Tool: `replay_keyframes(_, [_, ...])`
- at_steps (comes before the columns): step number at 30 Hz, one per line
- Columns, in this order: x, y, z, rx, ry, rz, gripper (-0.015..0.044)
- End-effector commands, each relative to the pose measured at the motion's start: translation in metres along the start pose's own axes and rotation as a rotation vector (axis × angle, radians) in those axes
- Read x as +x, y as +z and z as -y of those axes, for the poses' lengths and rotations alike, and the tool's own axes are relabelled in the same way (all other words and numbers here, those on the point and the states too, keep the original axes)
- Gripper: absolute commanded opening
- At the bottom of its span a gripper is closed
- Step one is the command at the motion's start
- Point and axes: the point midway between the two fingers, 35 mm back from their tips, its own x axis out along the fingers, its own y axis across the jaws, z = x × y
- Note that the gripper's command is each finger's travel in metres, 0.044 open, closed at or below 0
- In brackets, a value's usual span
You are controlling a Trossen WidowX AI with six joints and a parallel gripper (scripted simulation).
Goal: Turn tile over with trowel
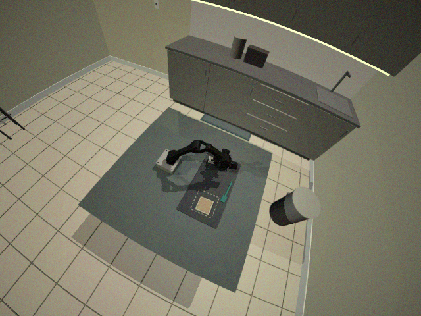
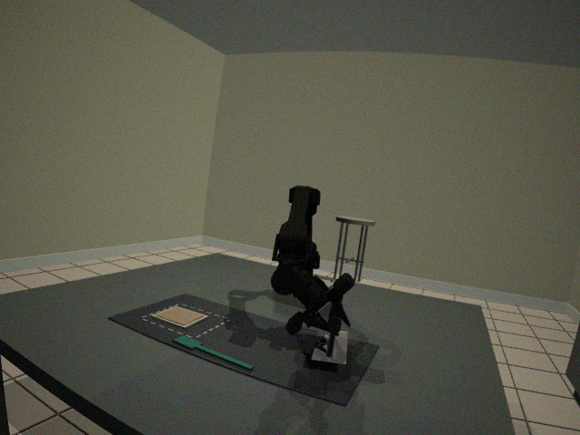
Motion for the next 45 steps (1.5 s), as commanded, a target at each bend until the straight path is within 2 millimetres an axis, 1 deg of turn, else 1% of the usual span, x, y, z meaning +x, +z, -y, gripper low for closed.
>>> replay_keyframes(1, [0.004, 0.000, -0.003, -0.002, -0.011, 0.001, 0.0000])
replay_keyframes(17, [0.019, -0.001, -0.022, -0.002, -0.011, 0.001, 0.0000])
replay_keyframes(28, [0.019, -0.001, -0.022, -0.002, -0.011, 0.001, 0.0289])
replay_keyframes(29, [0.019, -0.001, -0.022, -0.002, -0.011, 0.001, 0.0300])
replay_keyframes(37, [0.019, -0.001, -0.022, -0.002, -0.011, 0.001, 0.0300])
replay_keyframes(38, [0.017, 0.000, -0.021, -0.001, -0.007, 0.002, 0.0300])
replay_keyframes(40, [0.004, 0.008, -0.009, -0.001, -0.007, 0.002, 0.0300])
replay_keyframes(45, [-0.043, 0.046, 0.033, 0.001, -0.006, 0.003, 0.0300])
